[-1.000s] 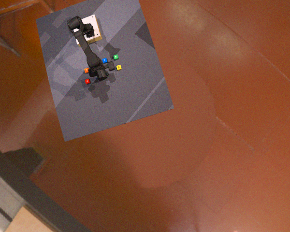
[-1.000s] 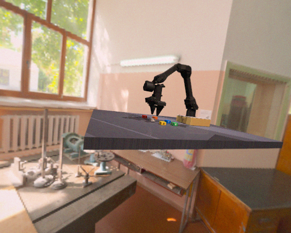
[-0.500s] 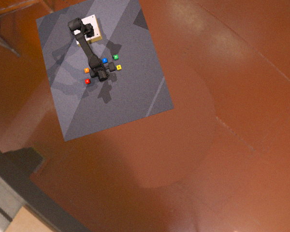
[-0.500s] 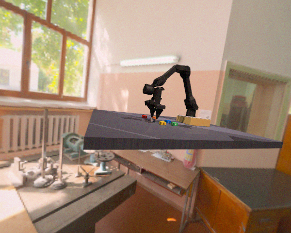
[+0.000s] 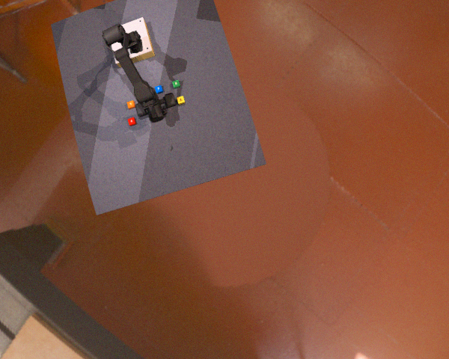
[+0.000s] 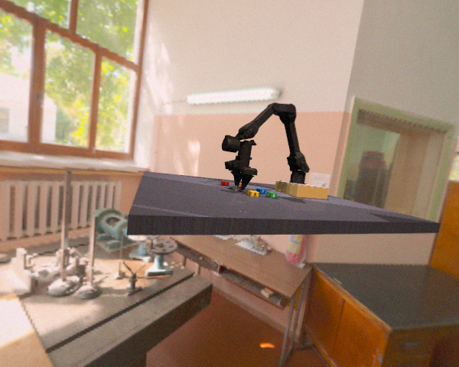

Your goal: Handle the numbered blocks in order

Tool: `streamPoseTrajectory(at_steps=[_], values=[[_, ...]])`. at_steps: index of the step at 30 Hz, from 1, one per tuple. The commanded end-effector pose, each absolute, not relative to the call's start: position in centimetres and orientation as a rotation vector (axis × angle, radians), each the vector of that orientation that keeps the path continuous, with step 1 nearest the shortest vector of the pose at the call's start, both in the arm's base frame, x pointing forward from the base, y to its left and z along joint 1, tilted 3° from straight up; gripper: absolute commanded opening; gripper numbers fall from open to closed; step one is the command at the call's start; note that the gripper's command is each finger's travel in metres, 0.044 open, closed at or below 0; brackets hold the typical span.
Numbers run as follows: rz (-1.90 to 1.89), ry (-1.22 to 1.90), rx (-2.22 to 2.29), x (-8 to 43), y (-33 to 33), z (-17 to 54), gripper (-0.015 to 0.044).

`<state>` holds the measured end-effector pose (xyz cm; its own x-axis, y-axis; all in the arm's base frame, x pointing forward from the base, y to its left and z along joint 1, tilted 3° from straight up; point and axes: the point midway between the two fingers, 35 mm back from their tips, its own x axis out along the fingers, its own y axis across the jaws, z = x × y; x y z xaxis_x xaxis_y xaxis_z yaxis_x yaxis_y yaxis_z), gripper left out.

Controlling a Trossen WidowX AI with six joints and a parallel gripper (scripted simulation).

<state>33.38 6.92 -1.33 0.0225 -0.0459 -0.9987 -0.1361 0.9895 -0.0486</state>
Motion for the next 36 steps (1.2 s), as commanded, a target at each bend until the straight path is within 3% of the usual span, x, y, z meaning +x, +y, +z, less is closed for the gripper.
streamPoseTrajectory(at_steps=[1, 4, 21, 31, 36], values=[[0.068, 1.545, -0.15, 33.44, 6.84, -1.37, 0.019], [0.068, 1.545, -0.15, 33.44, 6.84, -1.37, 0.012], [0.068, 1.545, -0.15, 33.44, 6.84, -1.37, 0.012], [0.068, 1.545, -0.15, 33.44, 6.84, -1.37, 0.0383], [0.068, 1.545, -0.15, 33.45, 6.86, -1.09, 0.04]])
